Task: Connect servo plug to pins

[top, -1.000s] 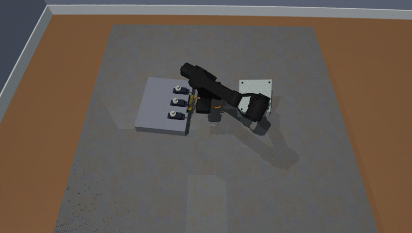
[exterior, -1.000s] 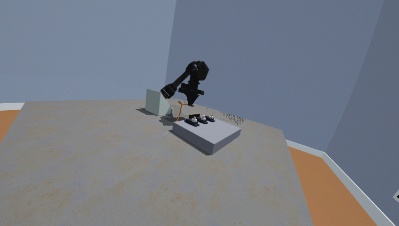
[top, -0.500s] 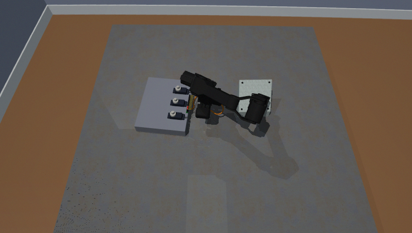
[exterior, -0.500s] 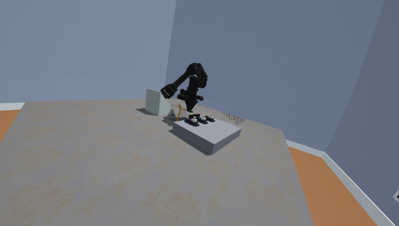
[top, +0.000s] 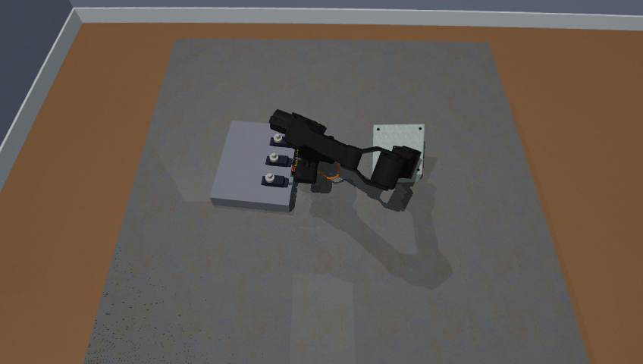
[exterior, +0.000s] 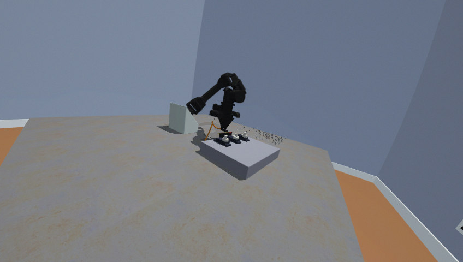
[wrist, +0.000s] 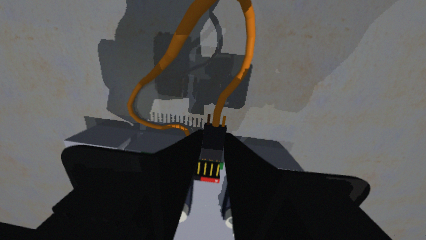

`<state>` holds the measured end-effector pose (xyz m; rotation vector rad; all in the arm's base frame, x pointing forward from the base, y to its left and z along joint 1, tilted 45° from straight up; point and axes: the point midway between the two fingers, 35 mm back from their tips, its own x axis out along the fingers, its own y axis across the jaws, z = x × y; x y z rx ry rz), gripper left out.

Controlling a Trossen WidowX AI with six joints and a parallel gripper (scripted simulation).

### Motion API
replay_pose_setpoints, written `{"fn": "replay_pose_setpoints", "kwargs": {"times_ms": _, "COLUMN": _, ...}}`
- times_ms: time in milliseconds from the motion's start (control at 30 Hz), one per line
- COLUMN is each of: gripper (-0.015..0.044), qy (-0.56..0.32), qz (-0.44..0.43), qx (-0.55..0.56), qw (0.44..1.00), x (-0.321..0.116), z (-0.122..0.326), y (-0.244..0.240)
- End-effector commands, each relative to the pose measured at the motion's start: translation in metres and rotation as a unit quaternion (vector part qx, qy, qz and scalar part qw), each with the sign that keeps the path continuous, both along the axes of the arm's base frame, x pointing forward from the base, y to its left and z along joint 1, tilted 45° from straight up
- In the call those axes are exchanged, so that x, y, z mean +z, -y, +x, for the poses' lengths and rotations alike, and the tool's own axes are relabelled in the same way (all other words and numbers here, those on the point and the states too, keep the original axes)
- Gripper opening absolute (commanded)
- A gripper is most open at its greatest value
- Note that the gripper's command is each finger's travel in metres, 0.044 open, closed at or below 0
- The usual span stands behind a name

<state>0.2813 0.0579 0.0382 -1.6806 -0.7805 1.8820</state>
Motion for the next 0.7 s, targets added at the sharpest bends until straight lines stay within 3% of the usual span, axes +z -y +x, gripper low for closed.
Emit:
{"fn": "replay_pose_setpoints", "kwargs": {"times_ms": 0, "gripper": 0.0000, "qy": -0.001, "qz": 0.002, "qx": -0.001, "qw": 1.000, "x": 0.0008, "z": 0.0053, "y": -0.0022}}
{"fn": "replay_pose_setpoints", "kwargs": {"times_ms": 667, "gripper": 0.0000, "qy": 0.000, "qz": 0.002, "qx": -0.001, "qw": 1.000, "x": 0.0004, "z": 0.0146, "y": -0.0037}}
